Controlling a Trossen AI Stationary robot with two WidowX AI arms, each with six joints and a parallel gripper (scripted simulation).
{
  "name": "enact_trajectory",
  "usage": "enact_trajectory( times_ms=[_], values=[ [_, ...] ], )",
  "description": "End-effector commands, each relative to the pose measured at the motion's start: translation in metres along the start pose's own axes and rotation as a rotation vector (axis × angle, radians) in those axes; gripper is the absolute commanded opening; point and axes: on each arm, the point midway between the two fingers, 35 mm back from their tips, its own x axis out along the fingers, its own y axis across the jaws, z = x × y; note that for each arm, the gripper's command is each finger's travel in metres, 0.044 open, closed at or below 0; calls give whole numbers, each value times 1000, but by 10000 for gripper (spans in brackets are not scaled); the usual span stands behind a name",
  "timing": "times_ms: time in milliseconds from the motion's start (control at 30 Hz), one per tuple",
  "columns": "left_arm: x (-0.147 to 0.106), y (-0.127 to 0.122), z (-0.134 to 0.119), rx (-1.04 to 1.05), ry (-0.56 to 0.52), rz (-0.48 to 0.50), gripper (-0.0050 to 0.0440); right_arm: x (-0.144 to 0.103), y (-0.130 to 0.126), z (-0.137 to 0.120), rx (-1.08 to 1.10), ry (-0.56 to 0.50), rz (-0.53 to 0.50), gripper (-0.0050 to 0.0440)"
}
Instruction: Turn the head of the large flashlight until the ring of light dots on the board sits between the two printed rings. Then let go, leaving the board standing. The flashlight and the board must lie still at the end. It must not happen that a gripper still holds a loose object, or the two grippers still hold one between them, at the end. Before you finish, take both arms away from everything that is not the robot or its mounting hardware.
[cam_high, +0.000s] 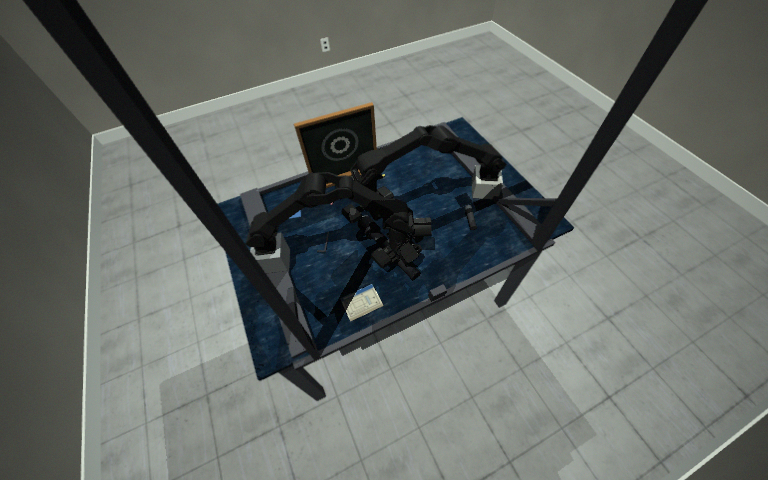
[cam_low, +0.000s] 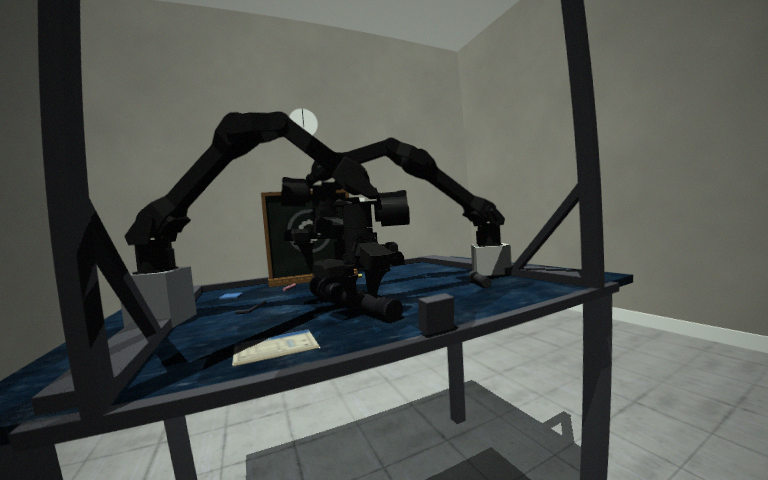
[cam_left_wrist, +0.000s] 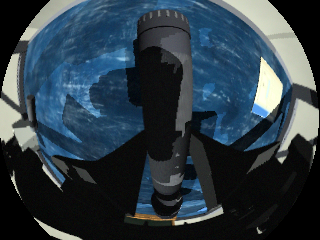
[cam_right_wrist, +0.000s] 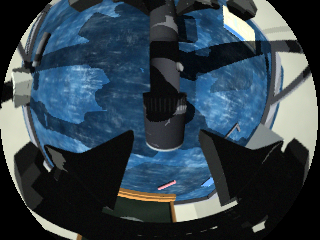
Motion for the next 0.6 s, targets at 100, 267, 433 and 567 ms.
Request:
enact_trajectory(
  times_ms=[100, 267, 433, 567],
  values=[
    [-16, 5, 5, -13, -27, 23, 130, -14, -5, -2, -3, 12, -32, 337],
    [-16, 5, 5, -13, -26, 23, 130, -10, -2, -2, 0, 6, -50, 337],
    [-16, 5, 5, -13, -26, 23, 130, -11, -1, -2, 2, 3, -117, 337],
    [-16, 5, 5, -13, -26, 23, 130, -14, -2, -3, 3, 4, -148, 337]
  ],
)
